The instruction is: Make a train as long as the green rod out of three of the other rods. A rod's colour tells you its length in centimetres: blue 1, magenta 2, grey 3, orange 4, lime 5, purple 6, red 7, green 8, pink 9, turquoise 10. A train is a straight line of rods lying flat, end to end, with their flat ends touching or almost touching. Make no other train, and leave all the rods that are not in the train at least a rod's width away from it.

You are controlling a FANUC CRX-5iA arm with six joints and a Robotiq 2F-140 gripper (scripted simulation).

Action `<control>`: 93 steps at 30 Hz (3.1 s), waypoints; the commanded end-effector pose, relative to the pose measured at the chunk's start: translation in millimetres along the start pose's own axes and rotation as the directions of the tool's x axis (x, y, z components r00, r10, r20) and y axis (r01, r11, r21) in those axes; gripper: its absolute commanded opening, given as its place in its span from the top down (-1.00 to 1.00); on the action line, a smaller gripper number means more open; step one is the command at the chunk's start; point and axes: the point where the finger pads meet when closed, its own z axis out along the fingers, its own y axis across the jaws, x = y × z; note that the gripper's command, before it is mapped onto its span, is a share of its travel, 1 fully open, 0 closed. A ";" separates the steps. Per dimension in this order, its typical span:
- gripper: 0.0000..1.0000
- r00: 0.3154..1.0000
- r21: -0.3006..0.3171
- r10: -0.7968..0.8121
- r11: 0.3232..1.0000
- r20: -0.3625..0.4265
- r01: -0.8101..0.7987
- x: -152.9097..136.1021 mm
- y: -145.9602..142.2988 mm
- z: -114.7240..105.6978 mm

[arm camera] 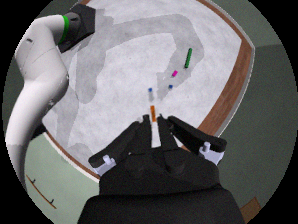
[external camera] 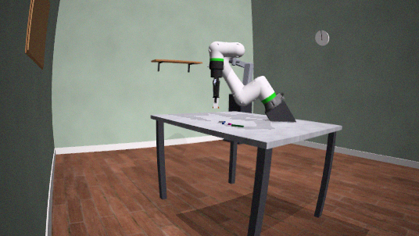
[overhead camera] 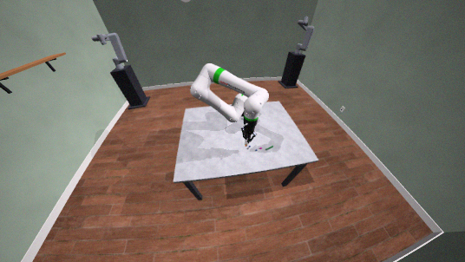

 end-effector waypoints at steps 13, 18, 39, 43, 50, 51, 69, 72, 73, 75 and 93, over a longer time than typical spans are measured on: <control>0.94 1.000 -0.001 0.000 1.000 0.000 0.000 -0.6 0.5 58.5; 0.94 1.000 -0.001 0.000 1.000 0.000 0.000 -0.7 0.5 68.1; 0.94 1.000 -0.001 0.000 1.000 0.000 0.000 -0.8 0.5 77.5; 0.94 1.000 -0.001 0.000 1.000 0.000 0.000 -0.8 0.5 77.5; 0.94 1.000 -0.001 0.000 1.000 0.000 0.000 -0.8 0.5 77.5; 0.94 1.000 -0.001 0.000 1.000 0.000 0.000 -0.8 0.5 77.5; 0.94 1.000 -0.001 0.000 1.000 0.000 0.000 -0.8 0.5 78.7; 0.94 1.000 -0.001 0.000 1.000 0.000 0.000 -0.8 0.5 80.8; 0.94 1.000 -0.001 0.000 1.000 0.000 0.000 -0.8 0.5 81.6; 0.94 1.000 -0.001 0.000 1.000 0.000 0.000 -0.8 0.6 83.5; 0.94 1.000 -0.001 0.000 1.000 0.000 0.000 -0.8 0.6 89.4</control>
